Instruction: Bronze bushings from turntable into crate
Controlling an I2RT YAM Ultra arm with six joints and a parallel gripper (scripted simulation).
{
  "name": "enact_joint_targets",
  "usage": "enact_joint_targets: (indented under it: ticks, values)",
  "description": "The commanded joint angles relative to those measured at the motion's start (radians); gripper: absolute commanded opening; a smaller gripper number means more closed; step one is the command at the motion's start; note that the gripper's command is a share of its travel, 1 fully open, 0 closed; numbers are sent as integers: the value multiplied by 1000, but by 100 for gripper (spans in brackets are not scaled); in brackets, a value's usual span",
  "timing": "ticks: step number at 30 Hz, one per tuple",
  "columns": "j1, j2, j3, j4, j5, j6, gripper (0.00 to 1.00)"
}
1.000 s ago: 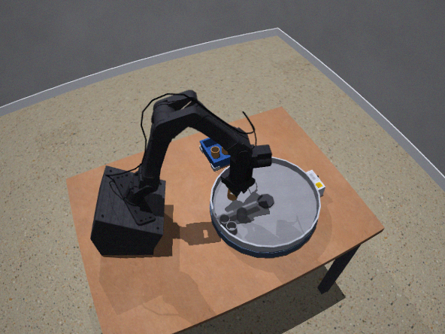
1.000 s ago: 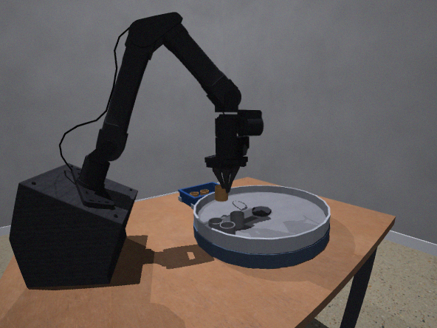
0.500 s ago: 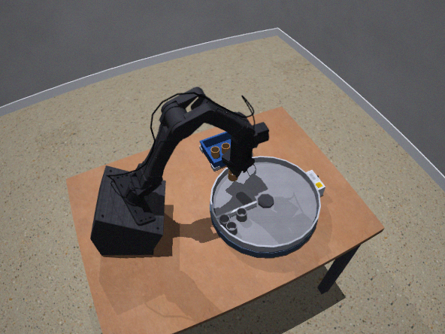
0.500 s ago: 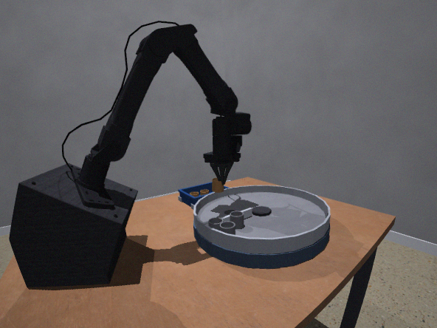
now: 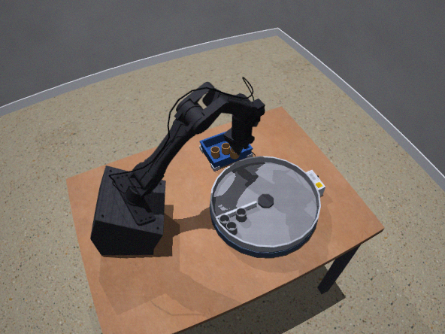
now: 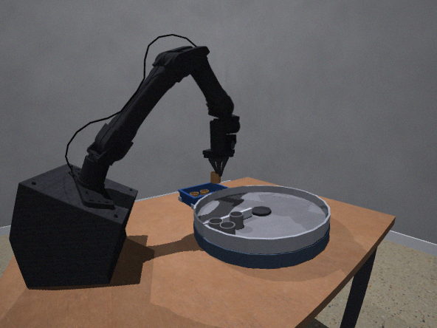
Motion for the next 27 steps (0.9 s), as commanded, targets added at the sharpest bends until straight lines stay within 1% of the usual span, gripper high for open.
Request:
enact_joint_targets:
  ticks: [1, 3, 4, 11, 18, 20, 21, 27]
  values:
    - [49, 45, 117, -67, 35, 87, 0]
    - [49, 45, 117, -67, 35, 87, 0]
    - [61, 75, 161, -91, 41, 101, 0]
    - [126, 203, 354, -172, 62, 164, 0]
    - [169, 326, 553, -262, 77, 208, 0]
    - [169, 326, 553, -262, 77, 208, 0]
    - [173, 350, 594, -285, 79, 214, 0]
    - [197, 434, 737, -350, 85, 237, 0]
